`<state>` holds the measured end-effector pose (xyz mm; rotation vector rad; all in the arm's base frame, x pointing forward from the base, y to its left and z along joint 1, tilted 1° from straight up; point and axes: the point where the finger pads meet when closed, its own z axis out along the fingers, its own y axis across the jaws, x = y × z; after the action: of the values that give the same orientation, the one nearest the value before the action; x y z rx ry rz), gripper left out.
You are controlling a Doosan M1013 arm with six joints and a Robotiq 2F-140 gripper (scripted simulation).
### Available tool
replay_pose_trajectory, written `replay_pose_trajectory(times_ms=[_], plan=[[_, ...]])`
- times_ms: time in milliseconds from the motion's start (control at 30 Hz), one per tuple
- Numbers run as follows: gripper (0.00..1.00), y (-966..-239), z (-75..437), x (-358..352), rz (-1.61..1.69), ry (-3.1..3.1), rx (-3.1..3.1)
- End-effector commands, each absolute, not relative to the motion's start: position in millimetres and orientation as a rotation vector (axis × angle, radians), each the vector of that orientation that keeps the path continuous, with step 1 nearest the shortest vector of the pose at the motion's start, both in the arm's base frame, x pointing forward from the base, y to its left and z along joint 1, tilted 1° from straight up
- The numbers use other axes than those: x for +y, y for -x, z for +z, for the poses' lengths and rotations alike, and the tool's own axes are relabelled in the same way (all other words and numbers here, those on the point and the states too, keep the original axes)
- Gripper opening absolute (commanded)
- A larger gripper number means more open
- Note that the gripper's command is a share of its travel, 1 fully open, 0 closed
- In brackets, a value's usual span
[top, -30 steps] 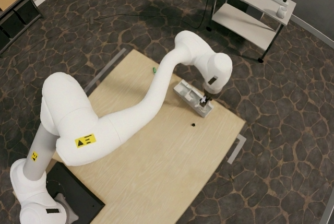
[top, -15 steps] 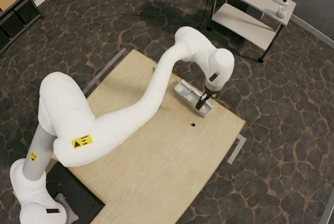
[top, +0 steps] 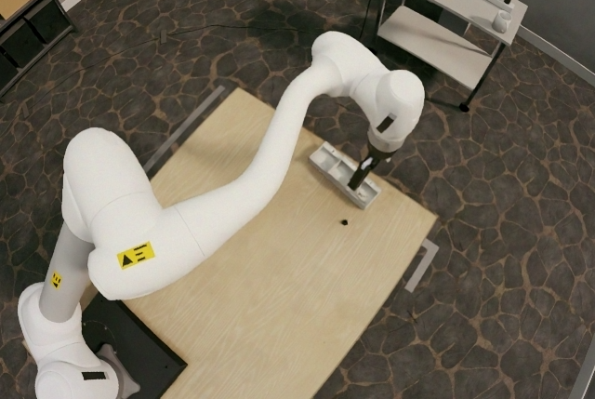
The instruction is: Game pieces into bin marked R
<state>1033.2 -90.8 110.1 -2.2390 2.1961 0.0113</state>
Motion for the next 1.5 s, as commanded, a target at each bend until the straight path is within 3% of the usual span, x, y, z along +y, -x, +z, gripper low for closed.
replay_pose_trajectory(times_ms=[0,233,1467], plan=[[1.0,-1033.5,121.9,-90.9,0.01,2.238,2.195],[1.0,-1033.5,148.4,-91.1,0.01,2.238,2.195],[1.0,-1033.5,148.4,-91.1,0.01,2.238,2.195]])
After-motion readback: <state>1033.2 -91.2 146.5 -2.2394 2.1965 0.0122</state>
